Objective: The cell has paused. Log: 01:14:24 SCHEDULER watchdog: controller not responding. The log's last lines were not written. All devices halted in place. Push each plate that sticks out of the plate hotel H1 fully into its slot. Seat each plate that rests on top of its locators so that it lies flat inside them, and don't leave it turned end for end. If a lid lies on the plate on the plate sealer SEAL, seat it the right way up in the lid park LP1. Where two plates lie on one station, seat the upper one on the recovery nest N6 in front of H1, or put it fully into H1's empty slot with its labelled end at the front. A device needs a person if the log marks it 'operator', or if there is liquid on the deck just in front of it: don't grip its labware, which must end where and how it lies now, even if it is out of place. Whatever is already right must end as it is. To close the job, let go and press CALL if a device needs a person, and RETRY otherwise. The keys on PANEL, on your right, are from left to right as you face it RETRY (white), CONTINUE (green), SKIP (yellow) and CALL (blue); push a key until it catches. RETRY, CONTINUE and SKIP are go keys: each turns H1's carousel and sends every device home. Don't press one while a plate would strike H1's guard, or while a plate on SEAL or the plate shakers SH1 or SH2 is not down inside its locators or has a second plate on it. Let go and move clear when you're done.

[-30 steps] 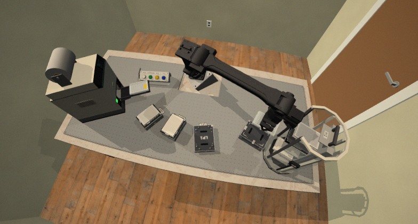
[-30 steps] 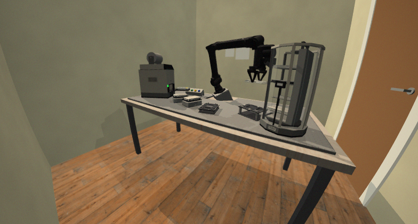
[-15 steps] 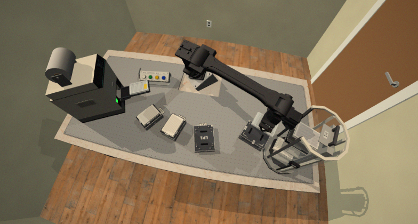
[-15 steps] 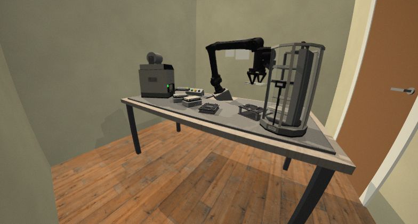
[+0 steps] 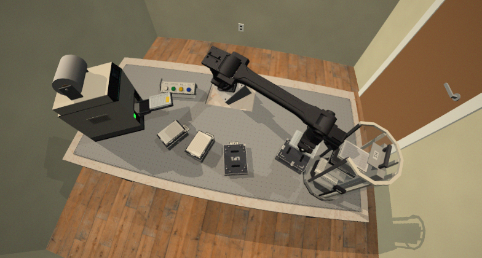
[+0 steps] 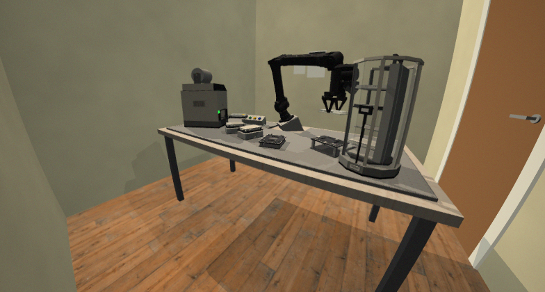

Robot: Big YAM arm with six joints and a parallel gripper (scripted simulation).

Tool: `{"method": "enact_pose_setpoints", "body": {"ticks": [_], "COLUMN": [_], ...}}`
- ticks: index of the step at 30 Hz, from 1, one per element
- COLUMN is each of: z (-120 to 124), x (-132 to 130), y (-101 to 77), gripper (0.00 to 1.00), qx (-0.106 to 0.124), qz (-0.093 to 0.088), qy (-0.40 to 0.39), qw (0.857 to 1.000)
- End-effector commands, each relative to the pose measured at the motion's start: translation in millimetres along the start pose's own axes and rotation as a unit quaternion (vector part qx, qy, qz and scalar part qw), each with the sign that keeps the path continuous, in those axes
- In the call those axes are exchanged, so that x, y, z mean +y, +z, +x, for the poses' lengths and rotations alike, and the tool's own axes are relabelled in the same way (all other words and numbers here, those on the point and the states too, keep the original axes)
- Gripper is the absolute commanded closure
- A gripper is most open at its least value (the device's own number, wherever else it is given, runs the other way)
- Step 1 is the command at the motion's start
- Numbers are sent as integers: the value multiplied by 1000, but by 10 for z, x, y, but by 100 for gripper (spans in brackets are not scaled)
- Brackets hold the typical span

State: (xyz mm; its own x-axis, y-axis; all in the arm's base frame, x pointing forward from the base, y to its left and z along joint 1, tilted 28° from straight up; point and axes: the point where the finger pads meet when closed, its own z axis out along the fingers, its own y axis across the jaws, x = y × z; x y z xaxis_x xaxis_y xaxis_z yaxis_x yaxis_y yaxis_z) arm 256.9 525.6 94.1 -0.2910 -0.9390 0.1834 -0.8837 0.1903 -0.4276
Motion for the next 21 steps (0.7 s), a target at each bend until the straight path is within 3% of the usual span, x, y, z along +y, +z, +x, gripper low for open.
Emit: {"method": "enact_pose_setpoints", "body": {"ticks": [1, 21], "z": [-21, -20], "x": [-80, -71], "y": [177, 357], "gripper": [18, 18], "qx": [7, 7], "qz": [0, 0], "qy": [5, 5], "qw": [1000, 1000]}}
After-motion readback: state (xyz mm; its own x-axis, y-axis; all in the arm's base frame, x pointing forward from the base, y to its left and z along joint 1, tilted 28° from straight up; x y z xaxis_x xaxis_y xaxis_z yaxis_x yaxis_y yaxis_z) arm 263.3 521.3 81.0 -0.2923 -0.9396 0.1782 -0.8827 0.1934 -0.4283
